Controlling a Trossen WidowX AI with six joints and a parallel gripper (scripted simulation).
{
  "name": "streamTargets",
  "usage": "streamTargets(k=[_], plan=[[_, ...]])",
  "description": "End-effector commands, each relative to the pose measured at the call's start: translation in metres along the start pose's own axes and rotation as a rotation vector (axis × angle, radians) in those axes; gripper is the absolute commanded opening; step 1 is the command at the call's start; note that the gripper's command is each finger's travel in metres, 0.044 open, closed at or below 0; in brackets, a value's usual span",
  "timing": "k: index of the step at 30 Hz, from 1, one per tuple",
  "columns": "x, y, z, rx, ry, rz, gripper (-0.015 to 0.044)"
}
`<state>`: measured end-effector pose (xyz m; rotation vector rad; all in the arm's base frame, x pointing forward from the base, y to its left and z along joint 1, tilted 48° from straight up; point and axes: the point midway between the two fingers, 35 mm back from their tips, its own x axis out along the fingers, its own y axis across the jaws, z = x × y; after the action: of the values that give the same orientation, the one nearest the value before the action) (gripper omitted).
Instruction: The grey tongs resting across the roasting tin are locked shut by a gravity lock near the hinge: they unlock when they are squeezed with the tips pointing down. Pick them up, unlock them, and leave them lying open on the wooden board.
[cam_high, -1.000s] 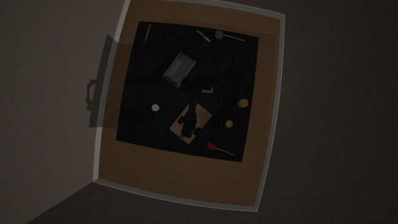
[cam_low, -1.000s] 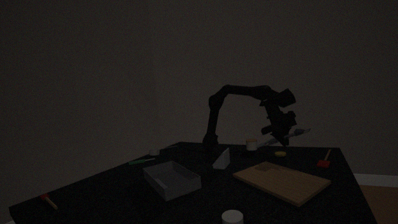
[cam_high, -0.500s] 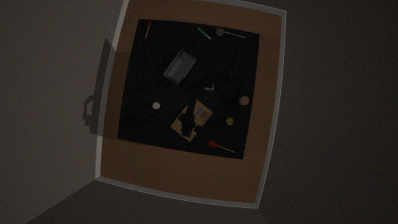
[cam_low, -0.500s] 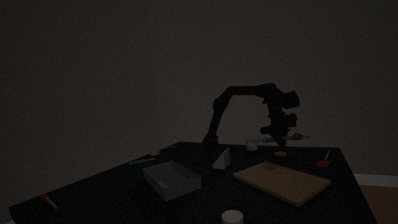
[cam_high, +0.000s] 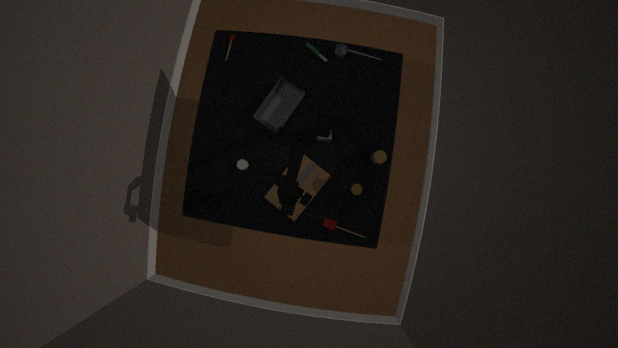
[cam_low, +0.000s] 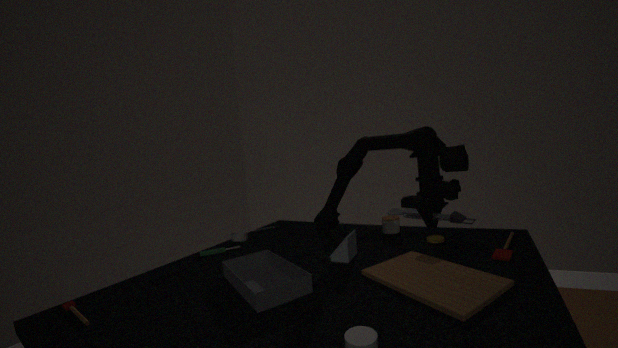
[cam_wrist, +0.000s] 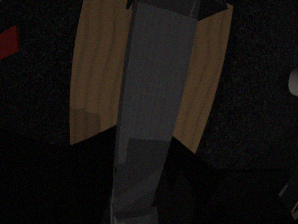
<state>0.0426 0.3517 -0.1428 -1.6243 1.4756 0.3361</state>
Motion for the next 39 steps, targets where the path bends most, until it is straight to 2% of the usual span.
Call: streamTargets(k=[1,10,39], plan=[[0.0,0.0,-0.002,0.004,0.023,0.002,-0.015],[0.003,0.0,-0.001,0.005,0.023,0.003,-0.015],[0.05,0.001,0.003,0.013,0.029,0.01,-0.015]])
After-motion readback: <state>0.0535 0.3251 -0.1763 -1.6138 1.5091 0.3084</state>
